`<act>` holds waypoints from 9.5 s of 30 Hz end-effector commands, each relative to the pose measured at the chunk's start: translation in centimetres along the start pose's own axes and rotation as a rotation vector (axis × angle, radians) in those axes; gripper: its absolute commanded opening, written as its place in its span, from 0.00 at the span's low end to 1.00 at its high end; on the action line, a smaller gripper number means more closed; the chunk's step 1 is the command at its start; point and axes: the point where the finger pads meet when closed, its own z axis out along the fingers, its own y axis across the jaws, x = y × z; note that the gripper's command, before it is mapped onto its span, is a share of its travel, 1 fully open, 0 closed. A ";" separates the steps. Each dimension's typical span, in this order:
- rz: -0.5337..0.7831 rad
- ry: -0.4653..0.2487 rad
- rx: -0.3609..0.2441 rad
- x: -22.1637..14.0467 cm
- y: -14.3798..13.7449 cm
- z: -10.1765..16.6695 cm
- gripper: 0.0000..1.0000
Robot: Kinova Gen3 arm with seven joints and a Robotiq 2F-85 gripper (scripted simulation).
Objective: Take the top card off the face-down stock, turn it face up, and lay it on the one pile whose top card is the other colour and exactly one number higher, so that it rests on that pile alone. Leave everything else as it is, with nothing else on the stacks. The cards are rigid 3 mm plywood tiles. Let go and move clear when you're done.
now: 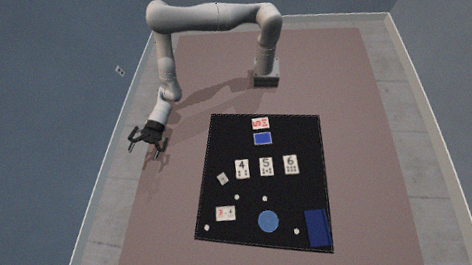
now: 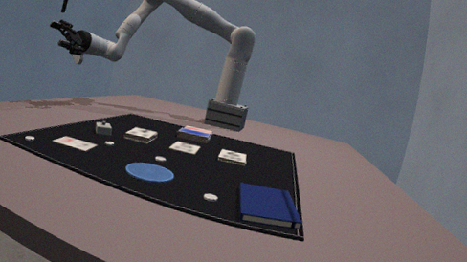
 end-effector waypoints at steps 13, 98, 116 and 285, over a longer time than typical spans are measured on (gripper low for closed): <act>-0.184 0.108 -0.333 -4.1 8.8 -4.4 1.00; -0.791 0.521 -1.545 -17.6 41.6 -21.8 1.00; -0.851 0.542 -1.632 -18.5 43.6 -23.0 1.00; -0.851 0.544 -1.636 -14.0 47.3 -23.4 0.85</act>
